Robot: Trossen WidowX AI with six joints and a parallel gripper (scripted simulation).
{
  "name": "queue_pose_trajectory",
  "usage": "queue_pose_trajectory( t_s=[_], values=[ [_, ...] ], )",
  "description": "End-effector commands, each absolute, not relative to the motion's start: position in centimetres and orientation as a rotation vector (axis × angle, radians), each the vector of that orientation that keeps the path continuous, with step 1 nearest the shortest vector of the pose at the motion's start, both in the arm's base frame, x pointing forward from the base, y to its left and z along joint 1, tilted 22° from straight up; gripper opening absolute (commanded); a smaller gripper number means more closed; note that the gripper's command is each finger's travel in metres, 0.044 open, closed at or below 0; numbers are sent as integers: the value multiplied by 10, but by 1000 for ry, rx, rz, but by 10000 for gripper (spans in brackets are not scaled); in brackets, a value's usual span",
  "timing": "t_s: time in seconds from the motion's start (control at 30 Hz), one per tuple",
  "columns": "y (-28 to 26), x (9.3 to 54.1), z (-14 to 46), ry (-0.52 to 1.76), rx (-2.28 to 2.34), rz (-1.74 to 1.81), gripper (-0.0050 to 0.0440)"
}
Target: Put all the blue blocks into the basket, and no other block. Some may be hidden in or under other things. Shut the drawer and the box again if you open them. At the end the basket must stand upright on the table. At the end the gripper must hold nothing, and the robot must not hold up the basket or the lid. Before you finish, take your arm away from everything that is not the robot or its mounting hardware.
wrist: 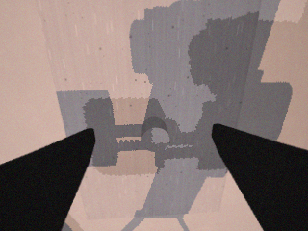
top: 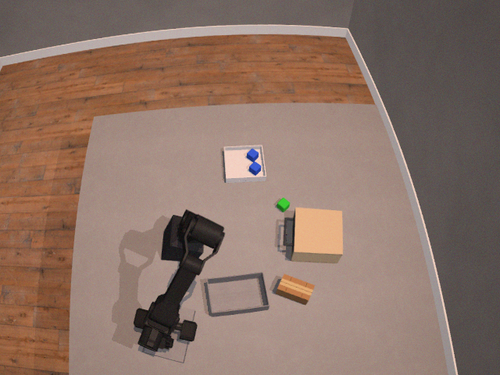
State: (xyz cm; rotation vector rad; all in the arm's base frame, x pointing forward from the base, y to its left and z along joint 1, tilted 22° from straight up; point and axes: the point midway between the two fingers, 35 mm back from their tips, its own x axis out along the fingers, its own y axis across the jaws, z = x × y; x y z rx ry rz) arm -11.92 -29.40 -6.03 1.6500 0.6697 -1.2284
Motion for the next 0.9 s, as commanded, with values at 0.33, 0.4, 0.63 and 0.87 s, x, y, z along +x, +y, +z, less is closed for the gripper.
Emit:
queue_pose_trajectory(
  t_s=[0.33, 0.4, 0.63, 0.87],
  values=[
    [-294, -118, -62, 665, 1655, -1223, 0],
    [-294, -118, -62, 665, 1655, -1223, 0],
    [-292, -124, -44, 665, 1655, -1223, 0],
    [-292, -125, -43, 665, 1655, -1223, 0]
  ],
)
